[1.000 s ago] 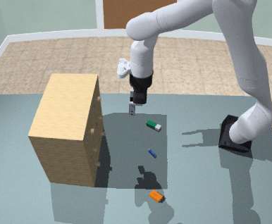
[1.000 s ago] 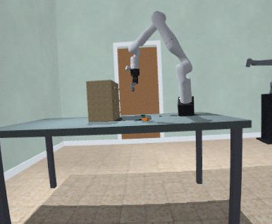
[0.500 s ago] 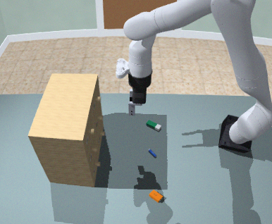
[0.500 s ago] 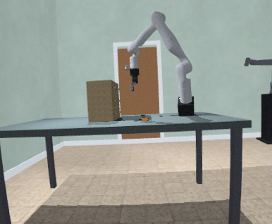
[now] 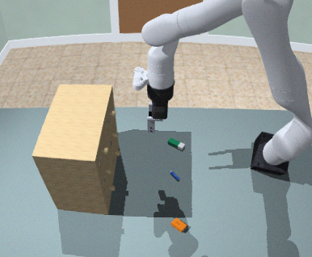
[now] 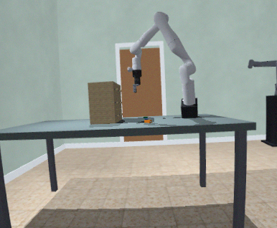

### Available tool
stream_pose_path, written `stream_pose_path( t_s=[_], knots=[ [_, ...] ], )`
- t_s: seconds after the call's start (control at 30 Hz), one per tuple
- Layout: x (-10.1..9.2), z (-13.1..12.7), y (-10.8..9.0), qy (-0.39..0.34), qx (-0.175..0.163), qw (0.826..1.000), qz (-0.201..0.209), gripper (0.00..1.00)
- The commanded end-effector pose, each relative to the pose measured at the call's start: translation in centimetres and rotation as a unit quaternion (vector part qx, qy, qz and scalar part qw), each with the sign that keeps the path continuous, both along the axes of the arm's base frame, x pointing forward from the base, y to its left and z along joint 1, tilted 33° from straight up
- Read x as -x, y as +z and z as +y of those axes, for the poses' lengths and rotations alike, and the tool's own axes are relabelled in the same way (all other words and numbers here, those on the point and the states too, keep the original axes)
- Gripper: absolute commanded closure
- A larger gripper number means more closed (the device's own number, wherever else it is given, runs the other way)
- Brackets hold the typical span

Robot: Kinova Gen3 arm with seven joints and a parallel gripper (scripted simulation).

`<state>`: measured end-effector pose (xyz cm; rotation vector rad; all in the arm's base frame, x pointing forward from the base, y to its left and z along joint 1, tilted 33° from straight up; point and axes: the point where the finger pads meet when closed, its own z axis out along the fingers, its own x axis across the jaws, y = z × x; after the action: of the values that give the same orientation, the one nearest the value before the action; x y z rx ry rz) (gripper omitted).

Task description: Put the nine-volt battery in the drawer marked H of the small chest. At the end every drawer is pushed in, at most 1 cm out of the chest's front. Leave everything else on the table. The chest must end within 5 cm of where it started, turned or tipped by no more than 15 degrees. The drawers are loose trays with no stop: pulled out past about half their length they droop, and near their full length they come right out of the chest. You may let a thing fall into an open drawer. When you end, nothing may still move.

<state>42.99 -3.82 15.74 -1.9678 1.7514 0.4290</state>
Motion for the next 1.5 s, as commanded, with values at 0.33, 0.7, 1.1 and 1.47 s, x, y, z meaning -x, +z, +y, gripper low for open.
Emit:
stream_pose_path(
  t_s=[0.33, 0.7, 1.1, 1.47],
  knots=[
    [0.0, -0.1, 0.0, -0.001, 0.0, 1.0, -0.001, 0.0],
    [0.0, -0.1, 0.0, -0.001, 0.0, 1.0, -0.001, 0.0],
    [0.4, 2.9, 2.7, -0.001, 0.0, 1.0, -0.001, 0.0],
    [1.4, 9.1, 8.4, 0.0, 0.0, 1.0, -0.001, 0.0]
  ],
)
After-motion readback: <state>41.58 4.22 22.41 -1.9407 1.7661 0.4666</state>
